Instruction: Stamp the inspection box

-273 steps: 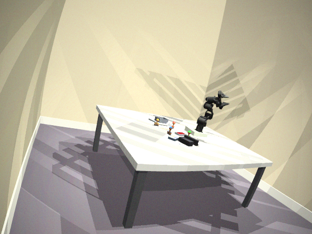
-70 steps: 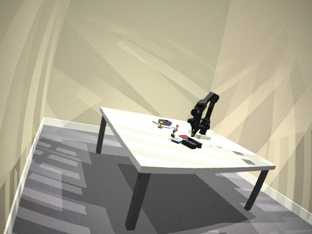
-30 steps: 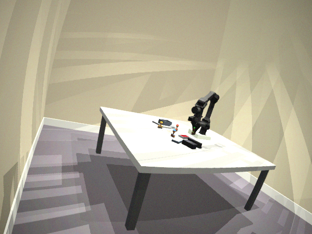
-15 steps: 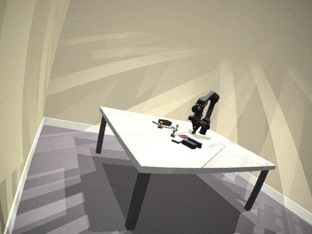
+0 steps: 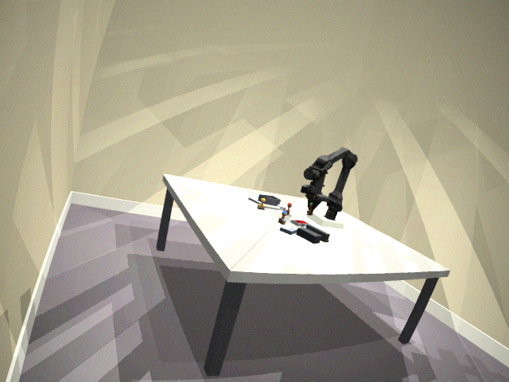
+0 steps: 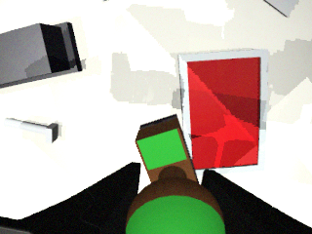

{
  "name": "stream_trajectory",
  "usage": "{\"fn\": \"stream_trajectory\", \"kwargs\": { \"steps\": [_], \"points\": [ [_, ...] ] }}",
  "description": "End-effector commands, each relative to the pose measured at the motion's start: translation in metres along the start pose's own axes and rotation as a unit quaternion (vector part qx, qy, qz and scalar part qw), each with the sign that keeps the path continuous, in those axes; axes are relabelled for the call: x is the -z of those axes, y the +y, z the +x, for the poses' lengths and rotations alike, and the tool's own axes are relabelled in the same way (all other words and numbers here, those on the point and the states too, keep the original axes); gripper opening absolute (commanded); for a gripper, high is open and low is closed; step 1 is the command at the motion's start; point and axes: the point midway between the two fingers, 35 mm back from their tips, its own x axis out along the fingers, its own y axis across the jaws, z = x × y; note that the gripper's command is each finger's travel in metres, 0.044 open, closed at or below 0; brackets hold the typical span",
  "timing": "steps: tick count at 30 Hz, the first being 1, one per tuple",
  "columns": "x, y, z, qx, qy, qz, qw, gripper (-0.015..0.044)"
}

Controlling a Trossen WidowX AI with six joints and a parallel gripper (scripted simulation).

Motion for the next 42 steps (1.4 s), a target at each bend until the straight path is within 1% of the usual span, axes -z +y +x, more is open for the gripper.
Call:
{"fn": "stream_trajectory", "kwargs": {
  "steps": [1,8,42],
  "points": [
    [-0.005,-0.014,-0.001,0.0,0.0,-0.001,1.0,0.0],
    [-0.011,-0.038,-0.002,0.001,0.0,-0.001,1.0,0.0],
    [-0.012,-0.039,0.019,0.002,0.0,0.0,1.0,0.0]
  ]
}}
